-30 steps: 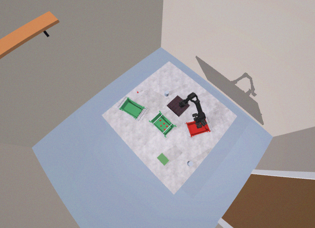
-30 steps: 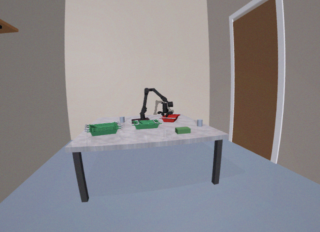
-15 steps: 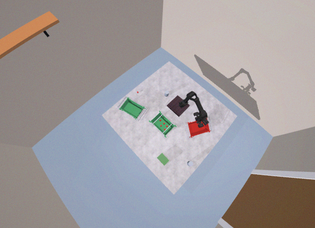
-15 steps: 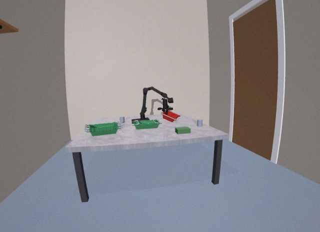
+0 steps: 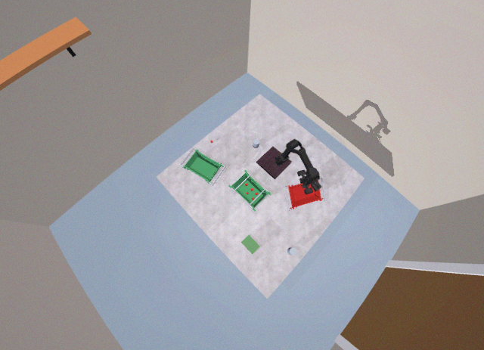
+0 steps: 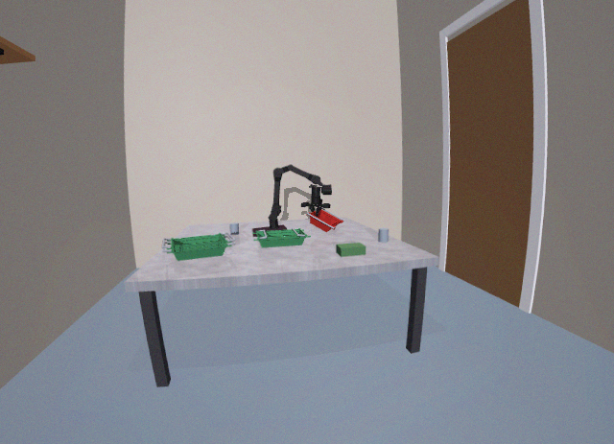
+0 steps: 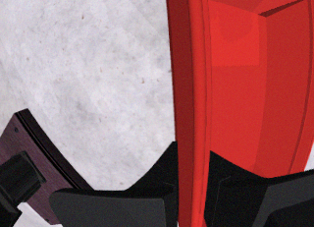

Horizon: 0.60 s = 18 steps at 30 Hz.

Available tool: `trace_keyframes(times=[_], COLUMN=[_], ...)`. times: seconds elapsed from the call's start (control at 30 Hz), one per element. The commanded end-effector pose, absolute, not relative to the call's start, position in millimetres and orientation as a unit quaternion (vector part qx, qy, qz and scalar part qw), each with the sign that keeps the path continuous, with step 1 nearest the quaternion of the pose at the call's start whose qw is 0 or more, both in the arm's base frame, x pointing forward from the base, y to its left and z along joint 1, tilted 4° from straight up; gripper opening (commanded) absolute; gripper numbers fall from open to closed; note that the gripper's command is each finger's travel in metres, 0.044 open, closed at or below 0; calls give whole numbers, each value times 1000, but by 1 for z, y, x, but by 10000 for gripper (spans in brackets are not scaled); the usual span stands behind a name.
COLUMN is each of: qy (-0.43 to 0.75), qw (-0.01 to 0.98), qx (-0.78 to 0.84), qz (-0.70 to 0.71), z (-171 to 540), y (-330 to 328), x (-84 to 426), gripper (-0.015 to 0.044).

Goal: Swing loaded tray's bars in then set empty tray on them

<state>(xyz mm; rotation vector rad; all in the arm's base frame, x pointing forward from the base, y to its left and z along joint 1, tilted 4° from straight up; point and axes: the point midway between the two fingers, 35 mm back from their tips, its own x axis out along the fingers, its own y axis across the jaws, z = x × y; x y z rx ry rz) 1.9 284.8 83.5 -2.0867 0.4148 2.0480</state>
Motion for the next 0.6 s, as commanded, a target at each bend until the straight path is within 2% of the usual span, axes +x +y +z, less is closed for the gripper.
trace_keyframes(times=[0.0, 0.57], qy=[129, 129], qw=[105, 106], qx=[-702, -702], qz=[693, 693], z=[91, 137], y=[290, 320], x=[2, 2], gripper=[0, 0])
